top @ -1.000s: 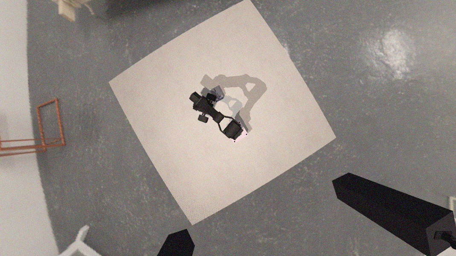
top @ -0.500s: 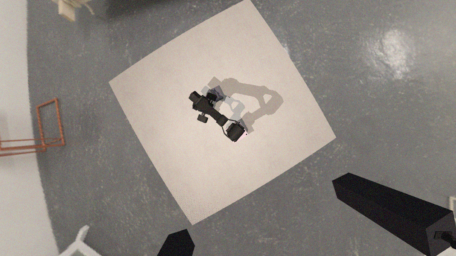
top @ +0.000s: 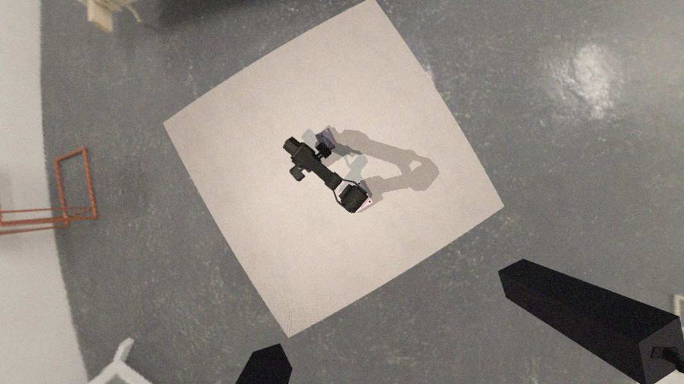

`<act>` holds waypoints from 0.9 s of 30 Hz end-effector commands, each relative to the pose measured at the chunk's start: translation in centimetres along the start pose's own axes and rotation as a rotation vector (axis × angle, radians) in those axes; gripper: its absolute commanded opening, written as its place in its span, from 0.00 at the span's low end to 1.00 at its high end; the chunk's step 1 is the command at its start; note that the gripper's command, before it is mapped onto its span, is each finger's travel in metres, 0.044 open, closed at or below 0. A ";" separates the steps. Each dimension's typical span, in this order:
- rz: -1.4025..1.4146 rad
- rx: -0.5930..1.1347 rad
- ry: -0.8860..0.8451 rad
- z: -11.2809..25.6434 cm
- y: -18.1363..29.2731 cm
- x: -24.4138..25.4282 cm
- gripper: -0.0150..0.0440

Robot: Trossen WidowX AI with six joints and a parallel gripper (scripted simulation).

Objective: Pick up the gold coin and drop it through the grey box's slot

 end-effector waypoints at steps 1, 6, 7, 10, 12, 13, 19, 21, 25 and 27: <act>-0.125 0.004 -0.001 0.0 0.1 0.0 0.25; -0.243 0.004 0.000 0.0 0.1 0.0 0.25; -0.243 0.004 0.000 0.0 0.1 0.0 0.25; -0.243 0.004 0.000 0.0 0.1 0.0 0.25; -0.243 0.003 0.000 0.1 -0.1 -0.2 0.25; -0.244 0.003 0.000 0.1 -0.3 -0.3 0.25; -0.244 0.002 0.001 0.1 -1.4 -1.2 0.25; -0.244 0.002 0.001 0.2 -1.7 -1.5 0.25; -0.244 0.001 0.001 0.2 -2.3 -2.2 0.25; -0.244 0.001 0.002 0.2 -2.7 -2.6 0.25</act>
Point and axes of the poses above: the point midway between the two fingers, 35 mm back from their tips, its own z axis back along the fingers, its own x axis across the jaws, y = z × x, the point moved 8 cm from there along z, back along the fingers, and after that the axes turned 12 degrees about -z, right-handed, at the moved point
